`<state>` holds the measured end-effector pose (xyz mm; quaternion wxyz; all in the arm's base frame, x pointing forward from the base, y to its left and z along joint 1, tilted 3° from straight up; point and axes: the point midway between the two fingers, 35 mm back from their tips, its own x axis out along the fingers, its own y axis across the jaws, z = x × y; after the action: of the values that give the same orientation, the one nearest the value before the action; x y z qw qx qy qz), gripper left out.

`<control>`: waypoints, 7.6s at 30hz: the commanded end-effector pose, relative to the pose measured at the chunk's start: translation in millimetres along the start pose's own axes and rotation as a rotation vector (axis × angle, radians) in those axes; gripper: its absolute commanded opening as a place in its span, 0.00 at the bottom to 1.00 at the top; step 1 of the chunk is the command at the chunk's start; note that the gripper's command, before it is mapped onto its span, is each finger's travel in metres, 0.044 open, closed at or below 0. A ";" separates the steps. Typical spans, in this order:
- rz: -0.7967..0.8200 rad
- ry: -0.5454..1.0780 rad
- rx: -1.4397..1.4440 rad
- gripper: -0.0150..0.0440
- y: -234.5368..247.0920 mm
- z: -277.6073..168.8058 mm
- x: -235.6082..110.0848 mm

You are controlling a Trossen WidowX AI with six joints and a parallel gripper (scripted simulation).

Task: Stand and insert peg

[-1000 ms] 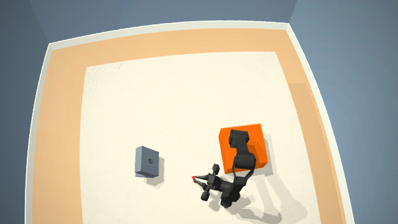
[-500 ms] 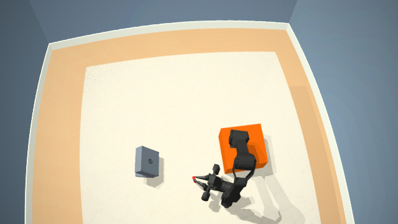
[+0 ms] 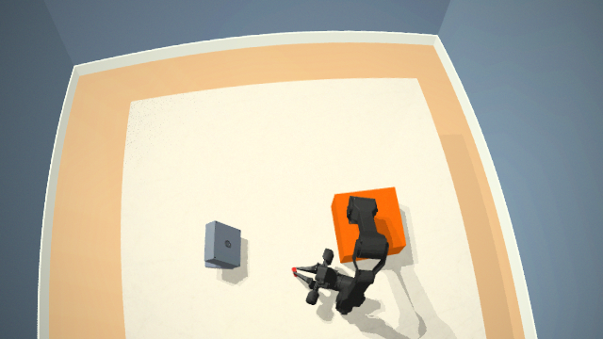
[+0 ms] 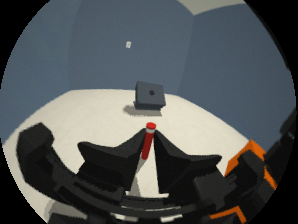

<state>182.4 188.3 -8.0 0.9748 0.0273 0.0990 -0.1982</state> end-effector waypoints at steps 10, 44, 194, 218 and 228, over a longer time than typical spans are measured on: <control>0.003 -0.005 -0.005 0.44 0.2 -0.4 -0.9; 0.003 -0.005 -0.005 0.88 0.2 -0.4 -0.9; -0.094 1.361 0.211 0.73 -2.0 8.2 29.2; -0.096 1.363 0.213 0.25 -1.3 34.9 25.0; -0.100 1.367 0.215 0.25 -5.7 83.4 15.2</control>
<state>209.2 170.1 56.6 0.6748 0.2354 0.6716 -0.1955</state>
